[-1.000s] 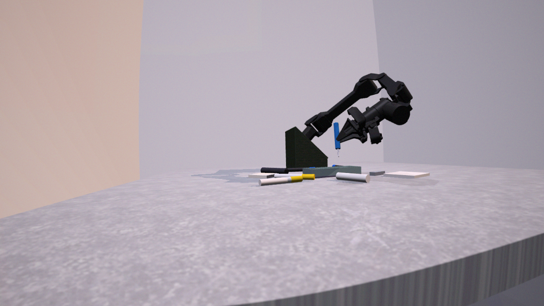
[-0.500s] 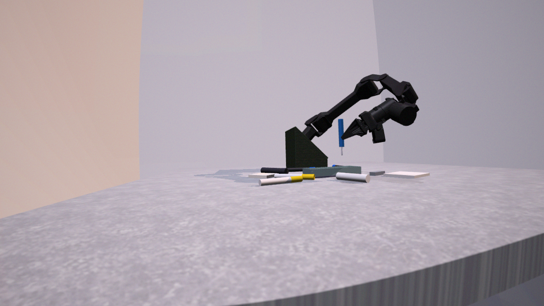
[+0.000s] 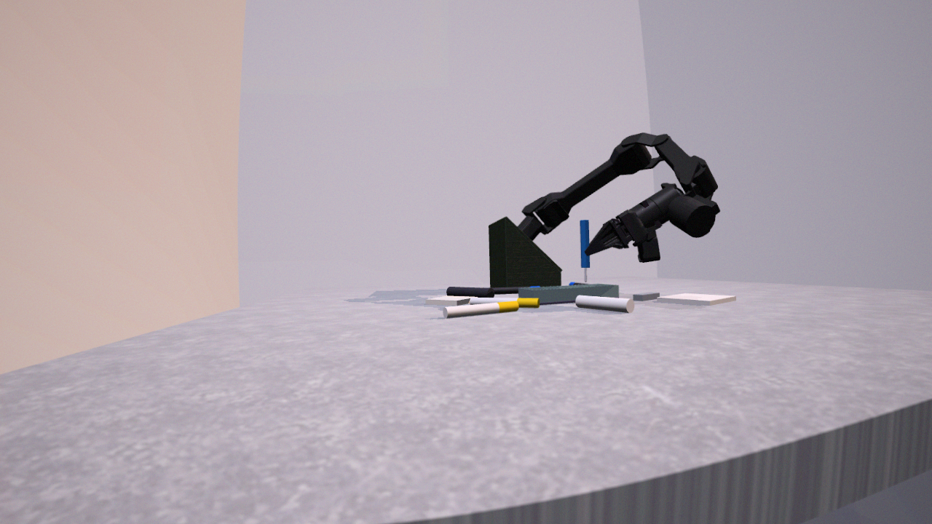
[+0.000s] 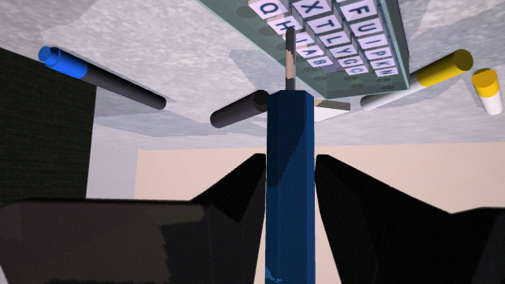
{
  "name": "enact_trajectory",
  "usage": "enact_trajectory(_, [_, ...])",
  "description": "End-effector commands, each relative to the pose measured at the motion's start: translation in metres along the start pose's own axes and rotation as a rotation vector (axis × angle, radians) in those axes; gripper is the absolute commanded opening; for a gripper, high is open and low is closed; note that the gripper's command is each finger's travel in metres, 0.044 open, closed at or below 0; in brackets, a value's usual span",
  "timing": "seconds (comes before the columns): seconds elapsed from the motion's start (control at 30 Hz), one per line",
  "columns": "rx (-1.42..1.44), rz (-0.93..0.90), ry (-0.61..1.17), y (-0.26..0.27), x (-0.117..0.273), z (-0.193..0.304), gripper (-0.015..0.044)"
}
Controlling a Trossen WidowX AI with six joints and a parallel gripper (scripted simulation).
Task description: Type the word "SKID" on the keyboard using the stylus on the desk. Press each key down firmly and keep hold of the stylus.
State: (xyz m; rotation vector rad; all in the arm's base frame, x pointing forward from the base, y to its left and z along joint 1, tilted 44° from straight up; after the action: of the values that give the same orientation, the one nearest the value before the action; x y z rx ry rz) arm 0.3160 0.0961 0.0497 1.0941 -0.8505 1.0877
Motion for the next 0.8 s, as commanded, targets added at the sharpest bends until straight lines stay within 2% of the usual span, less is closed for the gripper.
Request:
enact_trajectory(0.0, [-0.007,0.000,-0.004,-0.0002,-0.0007,-0.0010,0.0000])
enact_trajectory(0.27, [-0.007,0.000,-0.004,-0.0002,-0.0007,-0.0010,0.0000])
enact_trajectory(0.37, [-0.007,0.000,-0.004,-0.0022,-0.0001,-0.0018,0.0079])
enact_trajectory(0.77, [-0.007,0.001,-0.004,-0.0038,0.0004,-0.0024,0.0081])
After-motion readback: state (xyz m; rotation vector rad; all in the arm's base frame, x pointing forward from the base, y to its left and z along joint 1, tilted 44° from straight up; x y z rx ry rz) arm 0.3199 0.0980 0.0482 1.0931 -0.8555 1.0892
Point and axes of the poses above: the point midway between the two fingers, 35 mm back from their tips, its own x axis back along the fingers, its own y axis across the jaws, z = x × y, the point moved 2 cm from there along x, back along the fingers, and after that the axes turned 6 degrees about x, right-handed, at the moved point
